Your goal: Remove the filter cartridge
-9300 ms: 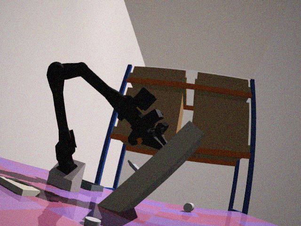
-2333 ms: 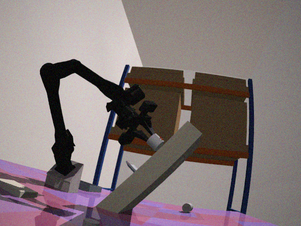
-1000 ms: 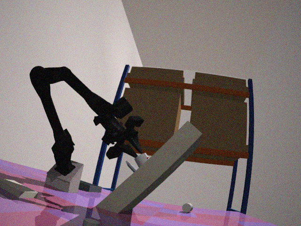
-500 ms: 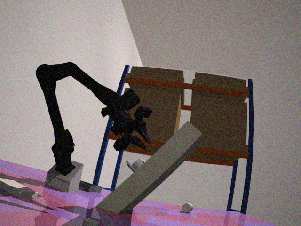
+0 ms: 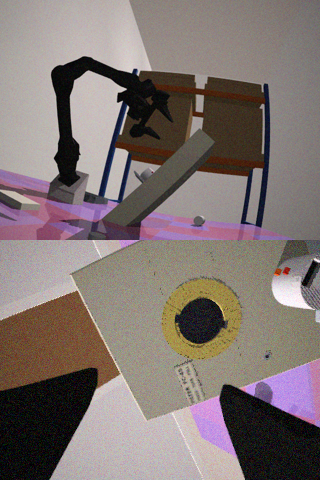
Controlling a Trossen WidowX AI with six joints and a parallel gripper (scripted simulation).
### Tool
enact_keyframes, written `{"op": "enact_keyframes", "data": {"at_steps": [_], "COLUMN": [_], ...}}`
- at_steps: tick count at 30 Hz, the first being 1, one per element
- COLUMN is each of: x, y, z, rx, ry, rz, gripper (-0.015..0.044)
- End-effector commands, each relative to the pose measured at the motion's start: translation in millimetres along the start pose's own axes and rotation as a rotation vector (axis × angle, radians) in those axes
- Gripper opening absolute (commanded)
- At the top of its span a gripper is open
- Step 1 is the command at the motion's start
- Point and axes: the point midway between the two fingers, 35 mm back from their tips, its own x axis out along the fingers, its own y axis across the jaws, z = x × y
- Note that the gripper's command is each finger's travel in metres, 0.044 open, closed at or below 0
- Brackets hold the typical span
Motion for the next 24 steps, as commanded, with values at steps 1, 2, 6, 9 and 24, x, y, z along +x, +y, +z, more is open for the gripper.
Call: {"op": "enact_keyframes", "data": {"at_steps": [1,2,6,9,24], "x": [-9,-8,4,12,30], "y": [10,7,-14,-30,-92], "z": [-4,-3,7,16,60], "rx": [-0.012,-0.066,-0.493,-0.828,-2.055], "ry": [-0.002,-0.006,-0.017,-0.006,0.255], "rz": [0.001,-0.008,-0.09,-0.162,-0.458], "gripper": [0.0404,0.0377,0.0305,0.0305,0.0305]}}
